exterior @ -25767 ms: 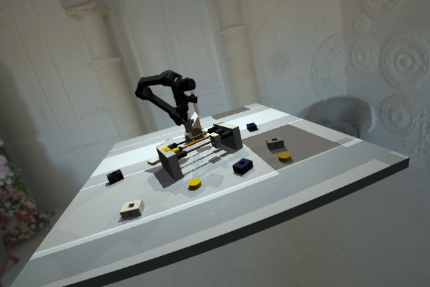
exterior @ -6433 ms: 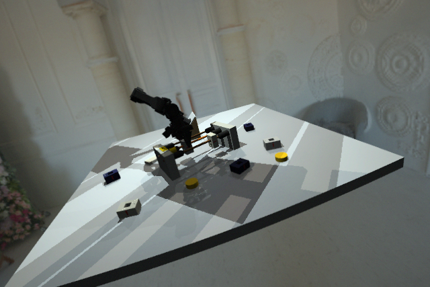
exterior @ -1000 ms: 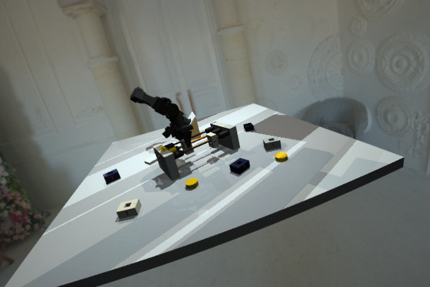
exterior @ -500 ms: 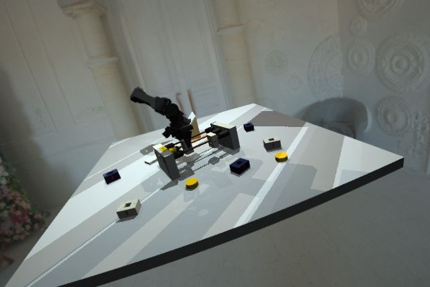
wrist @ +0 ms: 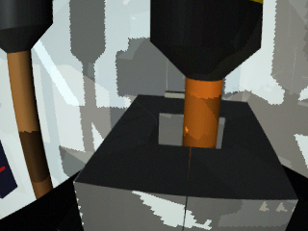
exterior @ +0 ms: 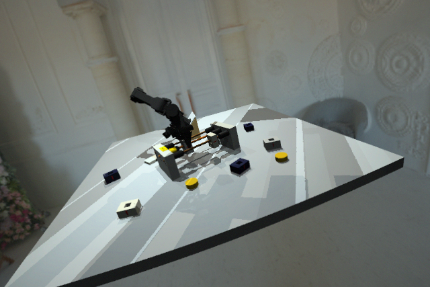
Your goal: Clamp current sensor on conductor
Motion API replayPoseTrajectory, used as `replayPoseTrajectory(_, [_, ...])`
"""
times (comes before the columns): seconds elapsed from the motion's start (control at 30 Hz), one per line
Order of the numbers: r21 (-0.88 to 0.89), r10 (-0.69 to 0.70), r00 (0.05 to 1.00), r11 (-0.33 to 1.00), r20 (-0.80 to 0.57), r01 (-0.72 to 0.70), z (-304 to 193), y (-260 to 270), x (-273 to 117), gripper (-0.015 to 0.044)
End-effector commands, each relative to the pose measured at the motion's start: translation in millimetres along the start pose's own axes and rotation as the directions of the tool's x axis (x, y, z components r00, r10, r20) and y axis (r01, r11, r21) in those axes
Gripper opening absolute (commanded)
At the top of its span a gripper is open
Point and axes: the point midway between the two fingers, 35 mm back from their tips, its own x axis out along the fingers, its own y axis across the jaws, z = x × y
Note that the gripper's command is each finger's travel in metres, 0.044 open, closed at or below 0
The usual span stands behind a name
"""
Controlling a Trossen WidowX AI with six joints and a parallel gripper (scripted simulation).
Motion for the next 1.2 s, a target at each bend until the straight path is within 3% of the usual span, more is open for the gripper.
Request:
replayPoseTrajectory(0.0, [0.001, 0.0, 1.0, 1.0, 0.0, 0.0, 0.1, 0.0, -0.3, 0.026])
replayPoseTrajectory(0.97, [0.001, 0.0, 1.0, 1.0, 0.0, 0.0, 0.1, 0.0, -0.3, 0.026])
replayPoseTrajectory(1.17, [0.0, 0.0, 1.0, 1.0, 0.0, 0.0, -0.1, 0.0, -0.1, 0.022])
